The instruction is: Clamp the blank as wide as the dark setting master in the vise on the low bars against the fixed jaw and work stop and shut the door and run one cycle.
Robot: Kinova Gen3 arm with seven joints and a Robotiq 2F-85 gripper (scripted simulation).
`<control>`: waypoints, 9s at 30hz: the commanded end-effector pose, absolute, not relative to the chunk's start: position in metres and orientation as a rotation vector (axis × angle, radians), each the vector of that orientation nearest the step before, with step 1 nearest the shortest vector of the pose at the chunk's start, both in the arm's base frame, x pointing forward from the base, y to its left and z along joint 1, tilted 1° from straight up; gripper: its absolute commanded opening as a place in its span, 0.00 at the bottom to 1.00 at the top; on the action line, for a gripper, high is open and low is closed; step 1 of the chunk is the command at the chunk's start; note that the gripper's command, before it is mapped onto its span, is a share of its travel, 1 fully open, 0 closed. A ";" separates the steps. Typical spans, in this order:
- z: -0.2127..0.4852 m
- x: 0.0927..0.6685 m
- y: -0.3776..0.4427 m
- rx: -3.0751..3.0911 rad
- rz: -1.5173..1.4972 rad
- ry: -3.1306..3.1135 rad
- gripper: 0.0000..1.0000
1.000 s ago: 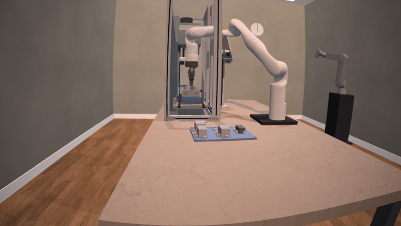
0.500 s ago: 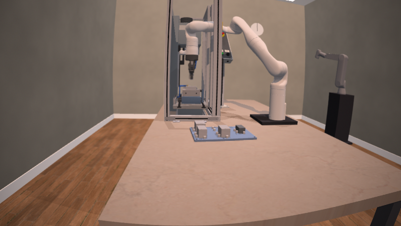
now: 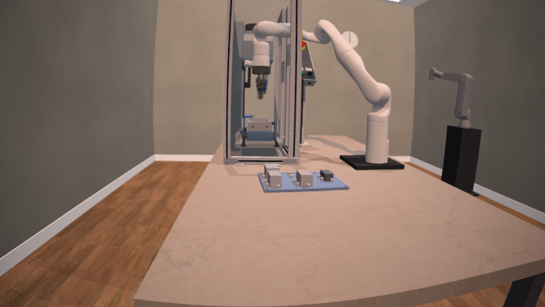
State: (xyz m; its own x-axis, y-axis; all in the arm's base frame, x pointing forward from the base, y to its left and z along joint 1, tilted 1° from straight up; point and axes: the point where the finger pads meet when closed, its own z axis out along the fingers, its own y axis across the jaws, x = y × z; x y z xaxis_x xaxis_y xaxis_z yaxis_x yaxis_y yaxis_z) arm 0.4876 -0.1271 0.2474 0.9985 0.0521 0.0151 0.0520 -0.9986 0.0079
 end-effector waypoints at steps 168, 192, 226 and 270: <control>0.312 0.228 -0.177 3.028 0.209 -0.179 0.10; 0.358 0.230 -0.198 2.893 0.384 -0.423 0.10; 0.449 0.236 -0.239 2.543 0.692 -0.857 0.10; 0.568 0.242 -0.294 1.870 1.046 -1.366 0.10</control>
State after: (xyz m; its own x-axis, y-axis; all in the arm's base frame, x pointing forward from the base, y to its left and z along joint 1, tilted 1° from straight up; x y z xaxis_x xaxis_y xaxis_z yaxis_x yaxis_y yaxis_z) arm 0.2417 -0.2878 0.5552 0.2523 -0.5093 0.8228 -0.9255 -0.3751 0.0516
